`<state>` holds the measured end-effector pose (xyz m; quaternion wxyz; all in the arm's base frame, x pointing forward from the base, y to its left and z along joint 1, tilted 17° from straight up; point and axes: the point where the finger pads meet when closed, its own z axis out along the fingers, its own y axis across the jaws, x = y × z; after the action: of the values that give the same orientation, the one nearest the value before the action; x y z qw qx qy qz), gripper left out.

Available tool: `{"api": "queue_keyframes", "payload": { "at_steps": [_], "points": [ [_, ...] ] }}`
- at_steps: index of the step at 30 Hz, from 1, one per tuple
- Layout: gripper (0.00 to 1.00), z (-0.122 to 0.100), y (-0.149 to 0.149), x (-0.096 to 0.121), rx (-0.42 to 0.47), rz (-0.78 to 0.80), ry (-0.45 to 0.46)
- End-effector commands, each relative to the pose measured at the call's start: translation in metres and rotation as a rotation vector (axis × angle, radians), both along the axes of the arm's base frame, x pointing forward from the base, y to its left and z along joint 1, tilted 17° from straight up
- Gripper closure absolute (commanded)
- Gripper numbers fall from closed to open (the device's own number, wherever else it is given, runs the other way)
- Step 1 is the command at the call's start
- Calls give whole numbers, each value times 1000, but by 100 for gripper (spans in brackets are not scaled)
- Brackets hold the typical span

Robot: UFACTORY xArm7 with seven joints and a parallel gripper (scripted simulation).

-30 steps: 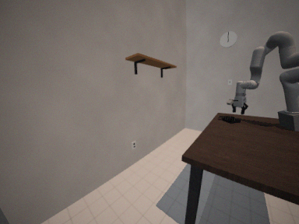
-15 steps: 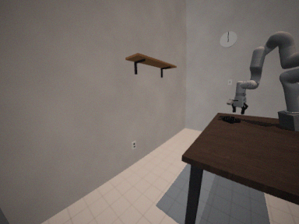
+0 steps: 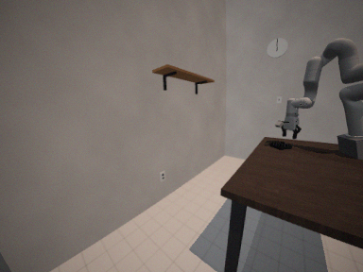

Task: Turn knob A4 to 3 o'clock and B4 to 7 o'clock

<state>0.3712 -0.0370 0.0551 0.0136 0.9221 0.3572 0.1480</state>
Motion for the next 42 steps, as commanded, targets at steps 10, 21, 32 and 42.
{"api": "queue_keyframes", "payload": {
  "at_steps": [10, 21, 32, 42],
  "points": [
    [0, 1, 0, 1, 0, 0, -2],
    [0, 3, 0, 4, -30, 110, -13],
    [0, 10, -1, 13, -115, 408, -41],
    [0, 16, -3, 21, -196, 684, -67]
  ]
}}
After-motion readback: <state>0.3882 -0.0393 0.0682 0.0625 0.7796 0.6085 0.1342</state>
